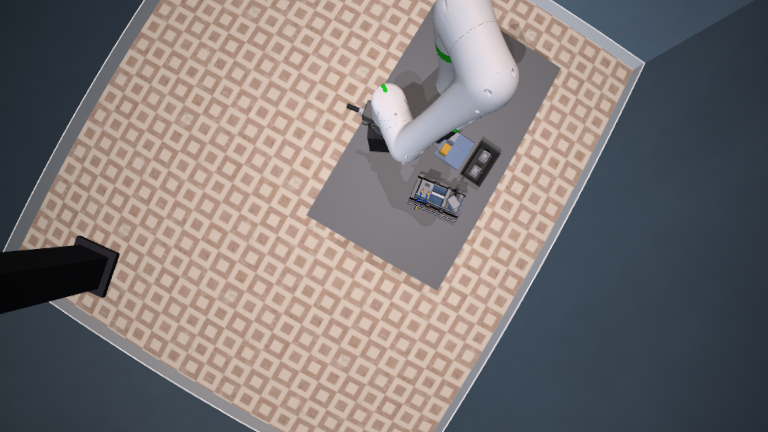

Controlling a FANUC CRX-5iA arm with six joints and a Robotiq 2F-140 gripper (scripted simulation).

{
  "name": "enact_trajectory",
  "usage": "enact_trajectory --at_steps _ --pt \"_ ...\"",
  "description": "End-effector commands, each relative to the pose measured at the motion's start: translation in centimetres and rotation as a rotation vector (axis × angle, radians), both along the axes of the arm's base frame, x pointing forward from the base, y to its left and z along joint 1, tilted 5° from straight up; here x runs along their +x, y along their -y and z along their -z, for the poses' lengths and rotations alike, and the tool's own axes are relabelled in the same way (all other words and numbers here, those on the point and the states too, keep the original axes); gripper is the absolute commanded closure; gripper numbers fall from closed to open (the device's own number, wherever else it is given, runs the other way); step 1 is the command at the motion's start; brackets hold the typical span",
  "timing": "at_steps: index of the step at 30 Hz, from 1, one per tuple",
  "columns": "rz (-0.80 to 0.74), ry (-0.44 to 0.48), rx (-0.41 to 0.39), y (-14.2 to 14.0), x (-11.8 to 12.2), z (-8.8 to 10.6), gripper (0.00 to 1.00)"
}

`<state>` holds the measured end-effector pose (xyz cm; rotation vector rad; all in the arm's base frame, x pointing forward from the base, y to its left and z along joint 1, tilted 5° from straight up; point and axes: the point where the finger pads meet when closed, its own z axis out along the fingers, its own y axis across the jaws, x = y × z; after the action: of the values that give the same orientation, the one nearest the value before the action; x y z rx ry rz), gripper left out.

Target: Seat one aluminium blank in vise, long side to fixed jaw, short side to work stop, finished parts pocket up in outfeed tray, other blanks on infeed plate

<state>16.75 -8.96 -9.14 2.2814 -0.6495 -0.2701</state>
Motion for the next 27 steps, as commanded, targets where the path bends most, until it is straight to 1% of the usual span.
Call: enact_trajectory --at_steps 1,18,19,20,24,27 --pt "0.000 0.000 0.000 0.0 0.0 0.0 0.00" --pt "-0.004 0.001 0.006 -0.2 0.1 0.1 0.00" --pt "-0.024 0.009 0.044 -1.1 0.9 0.4 0.00" --pt "-0.071 0.026 0.122 -3.1 2.4 1.0 0.00" --pt "-0.162 0.062 0.255 -6.9 5.3 1.6 0.00" --pt "-0.242 0.095 0.359 -10.2 7.7 1.6 0.00"
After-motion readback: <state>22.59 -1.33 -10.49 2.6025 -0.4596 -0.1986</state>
